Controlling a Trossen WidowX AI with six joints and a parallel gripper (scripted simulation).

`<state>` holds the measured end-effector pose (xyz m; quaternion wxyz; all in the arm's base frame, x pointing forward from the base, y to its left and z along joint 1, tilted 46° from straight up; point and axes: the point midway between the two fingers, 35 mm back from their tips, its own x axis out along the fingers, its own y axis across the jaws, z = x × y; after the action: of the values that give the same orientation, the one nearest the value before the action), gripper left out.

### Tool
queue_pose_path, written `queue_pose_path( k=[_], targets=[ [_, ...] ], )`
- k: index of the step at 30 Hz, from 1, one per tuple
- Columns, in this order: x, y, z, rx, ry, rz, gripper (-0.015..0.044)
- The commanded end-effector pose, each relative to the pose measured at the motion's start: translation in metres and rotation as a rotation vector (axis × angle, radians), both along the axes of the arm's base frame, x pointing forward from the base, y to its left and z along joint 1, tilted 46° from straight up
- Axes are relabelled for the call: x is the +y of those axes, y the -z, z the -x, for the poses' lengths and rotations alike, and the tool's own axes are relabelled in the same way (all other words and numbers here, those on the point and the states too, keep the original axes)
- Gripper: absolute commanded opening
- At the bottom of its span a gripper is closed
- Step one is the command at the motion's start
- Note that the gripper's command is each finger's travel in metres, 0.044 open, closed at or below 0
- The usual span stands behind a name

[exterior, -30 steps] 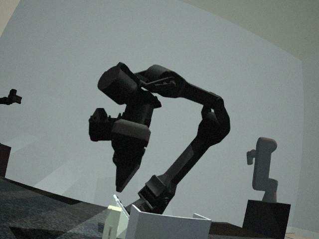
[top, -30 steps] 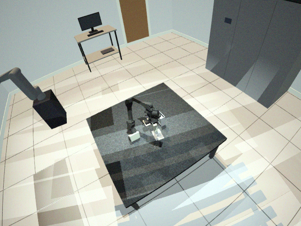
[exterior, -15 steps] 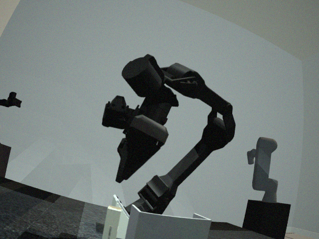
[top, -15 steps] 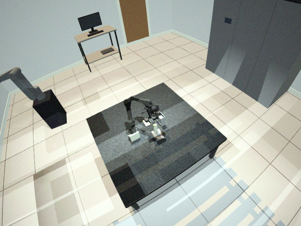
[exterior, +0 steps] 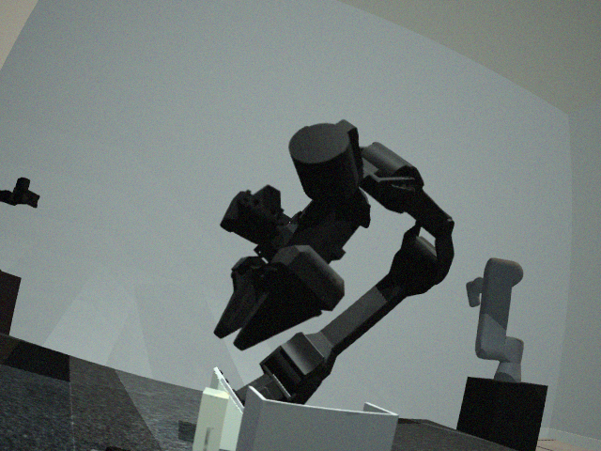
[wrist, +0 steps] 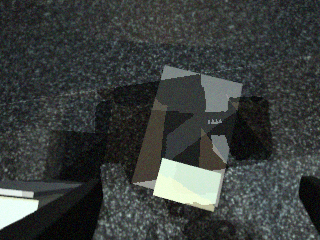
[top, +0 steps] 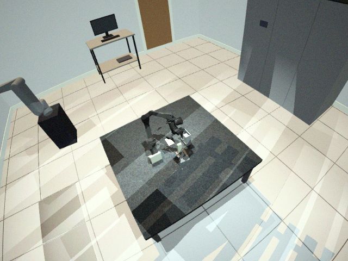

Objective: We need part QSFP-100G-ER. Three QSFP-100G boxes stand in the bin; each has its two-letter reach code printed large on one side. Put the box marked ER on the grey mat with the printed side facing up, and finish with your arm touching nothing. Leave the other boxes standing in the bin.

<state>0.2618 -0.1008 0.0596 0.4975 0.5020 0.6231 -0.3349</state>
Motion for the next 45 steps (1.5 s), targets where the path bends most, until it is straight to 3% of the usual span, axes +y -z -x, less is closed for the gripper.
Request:
queue_pose_path(
  k=[1,9,22,45],
  targets=[
    [0.004,-0.001,0.000,-0.009,-0.069,0.090,0.0440],
    [0.006,-0.002,-0.001,-0.020,-0.122,0.168,0.0440],
    [0.017,-0.003,0.000,-0.052,-0.327,0.455,0.0440],
    [0.080,-0.049,0.032,-0.051,-0.331,0.455,0.0440]
  ],
)
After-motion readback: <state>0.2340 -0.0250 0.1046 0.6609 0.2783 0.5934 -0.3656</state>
